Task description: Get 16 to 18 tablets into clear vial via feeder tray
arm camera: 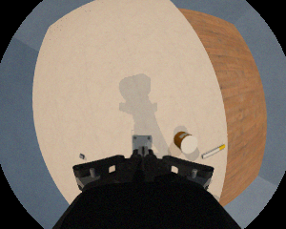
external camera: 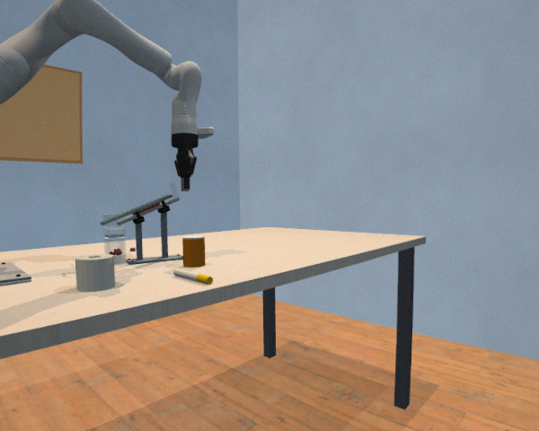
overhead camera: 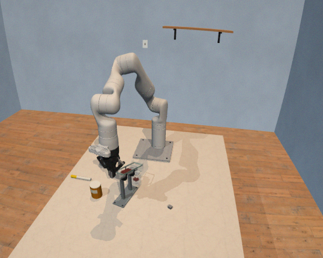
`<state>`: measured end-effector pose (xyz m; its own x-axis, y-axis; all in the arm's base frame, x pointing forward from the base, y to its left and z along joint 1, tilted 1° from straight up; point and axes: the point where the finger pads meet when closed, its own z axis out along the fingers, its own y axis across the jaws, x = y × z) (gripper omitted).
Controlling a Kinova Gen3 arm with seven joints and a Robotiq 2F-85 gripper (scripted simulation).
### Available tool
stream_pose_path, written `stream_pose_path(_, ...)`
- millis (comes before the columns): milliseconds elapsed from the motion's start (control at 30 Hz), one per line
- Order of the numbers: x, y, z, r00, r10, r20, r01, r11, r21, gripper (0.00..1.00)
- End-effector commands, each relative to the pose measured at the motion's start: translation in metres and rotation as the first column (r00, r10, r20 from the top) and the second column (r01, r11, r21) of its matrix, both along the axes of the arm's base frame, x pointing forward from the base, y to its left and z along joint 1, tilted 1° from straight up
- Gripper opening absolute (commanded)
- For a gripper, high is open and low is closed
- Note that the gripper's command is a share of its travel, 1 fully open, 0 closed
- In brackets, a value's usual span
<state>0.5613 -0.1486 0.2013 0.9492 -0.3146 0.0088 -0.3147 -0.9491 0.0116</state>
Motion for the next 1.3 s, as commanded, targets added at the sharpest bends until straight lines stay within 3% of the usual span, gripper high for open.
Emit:
stream_pose_path(0, 0.004, 0.001, -0.001, 1.000, 0.001, 0.001, -0.001, 1.000, 0.002, 0.00)
stream_pose_path(533, 0.003, 0.001, -0.001, 1.000, 0.001, 0.001, -0.001, 1.000, 0.002, 0.00)
stream_pose_path(833, -0.021, 0.009, -0.011, 1.000, 0.001, 0.001, -0.001, 1.000, 0.002, 0.00)
stream_pose_path(1067, -0.020, 0.009, -0.011, 1.000, 0.001, 0.001, -0.001, 1.000, 0.002, 0.00)
stream_pose_path(1267, -0.004, 0.003, -0.004, 1.000, 0.001, 0.001, -0.001, 1.000, 0.002, 0.00)
